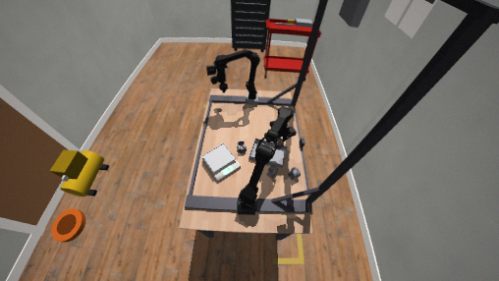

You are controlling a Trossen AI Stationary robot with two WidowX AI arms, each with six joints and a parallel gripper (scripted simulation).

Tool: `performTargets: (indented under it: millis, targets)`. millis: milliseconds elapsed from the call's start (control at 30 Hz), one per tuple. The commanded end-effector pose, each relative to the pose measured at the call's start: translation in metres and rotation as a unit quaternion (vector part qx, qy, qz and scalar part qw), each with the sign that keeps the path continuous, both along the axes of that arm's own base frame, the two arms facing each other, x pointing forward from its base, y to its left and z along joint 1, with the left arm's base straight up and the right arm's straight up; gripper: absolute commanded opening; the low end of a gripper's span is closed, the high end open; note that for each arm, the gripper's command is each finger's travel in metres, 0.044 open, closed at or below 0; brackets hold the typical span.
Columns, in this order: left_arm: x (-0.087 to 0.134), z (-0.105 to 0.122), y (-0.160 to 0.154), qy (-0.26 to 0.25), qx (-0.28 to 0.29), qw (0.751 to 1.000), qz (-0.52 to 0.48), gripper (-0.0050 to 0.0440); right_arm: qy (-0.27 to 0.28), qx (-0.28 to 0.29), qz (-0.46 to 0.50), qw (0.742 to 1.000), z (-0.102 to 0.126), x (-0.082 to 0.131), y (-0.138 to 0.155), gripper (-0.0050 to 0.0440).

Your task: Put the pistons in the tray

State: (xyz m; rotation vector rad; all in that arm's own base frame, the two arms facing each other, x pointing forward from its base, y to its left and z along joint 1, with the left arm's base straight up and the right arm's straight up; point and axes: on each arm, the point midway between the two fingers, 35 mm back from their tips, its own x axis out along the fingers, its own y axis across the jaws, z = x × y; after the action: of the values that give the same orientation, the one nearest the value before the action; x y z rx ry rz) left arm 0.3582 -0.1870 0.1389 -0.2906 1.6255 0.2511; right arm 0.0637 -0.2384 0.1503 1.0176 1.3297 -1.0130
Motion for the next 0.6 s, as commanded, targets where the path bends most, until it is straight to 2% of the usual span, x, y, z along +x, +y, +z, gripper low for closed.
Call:
performTargets:
  millis: [0,333,400,567]
  targets:
    - [0.0041,0.0191,-0.0014,-0.021,-0.017,0.998,0.054,0.0158,-0.005,-0.015,-0.001,1.000,0.0082,0.0011,-0.0048,0.0400]
    - [0.0005,0.0200,0.0004,-0.008,-0.021,0.982,0.186,0.0158,-0.005,-0.015,-0.001,1.000,0.0082,0.0011,-0.0048,0.0400]
    - [0.0005,0.0200,0.0004,-0.008,-0.021,0.982,0.186,0.0158,-0.005,-0.015,-0.001,1.000,0.0082,0.0011,-0.0048,0.0400]
    - [0.0005,0.0200,0.0002,-0.002,-0.024,0.968,0.251,0.0158,-0.005,-0.015,-0.001,1.000,0.0082,0.0011,-0.0048,0.0400]
